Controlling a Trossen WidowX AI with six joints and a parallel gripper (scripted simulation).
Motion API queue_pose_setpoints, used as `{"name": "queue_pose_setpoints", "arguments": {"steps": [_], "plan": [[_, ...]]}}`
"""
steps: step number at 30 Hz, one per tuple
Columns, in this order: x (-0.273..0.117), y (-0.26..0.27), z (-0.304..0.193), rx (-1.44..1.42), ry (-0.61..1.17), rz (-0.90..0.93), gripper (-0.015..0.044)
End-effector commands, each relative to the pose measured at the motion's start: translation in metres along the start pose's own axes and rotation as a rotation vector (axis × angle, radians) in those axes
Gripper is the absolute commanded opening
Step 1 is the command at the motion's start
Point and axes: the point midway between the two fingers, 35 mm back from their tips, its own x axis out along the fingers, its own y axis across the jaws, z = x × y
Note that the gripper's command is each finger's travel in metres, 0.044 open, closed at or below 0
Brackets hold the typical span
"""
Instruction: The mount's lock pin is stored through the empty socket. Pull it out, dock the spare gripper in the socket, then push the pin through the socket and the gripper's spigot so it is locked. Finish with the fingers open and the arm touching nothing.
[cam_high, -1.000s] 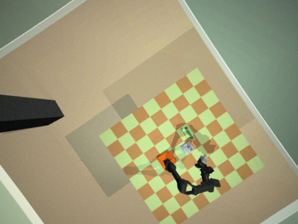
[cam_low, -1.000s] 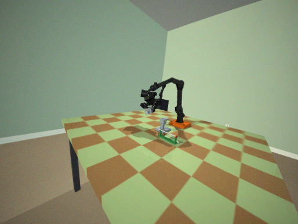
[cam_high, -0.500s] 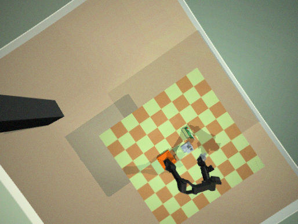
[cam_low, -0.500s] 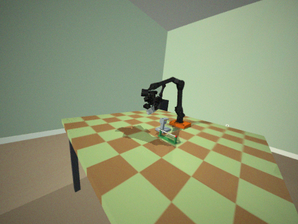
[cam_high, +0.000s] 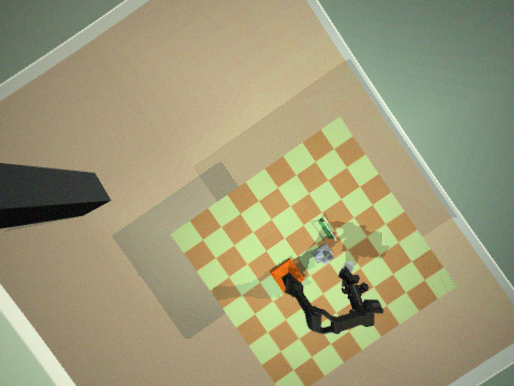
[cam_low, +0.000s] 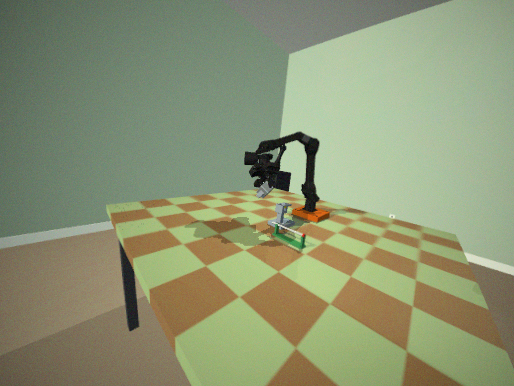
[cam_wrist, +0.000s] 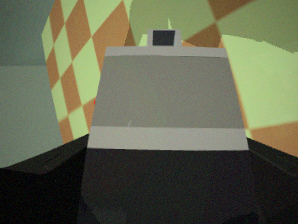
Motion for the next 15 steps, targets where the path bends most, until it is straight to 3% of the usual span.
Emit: {"name": "queue_pose_setpoints", "arguments": {"steps": [1,15], "plan": [[-0.001,0.009,0.000,0.082,0.012,0.005,0.0000],[0.002,0.032,-0.012,0.417,0.094,-0.006,0.0000]]}}
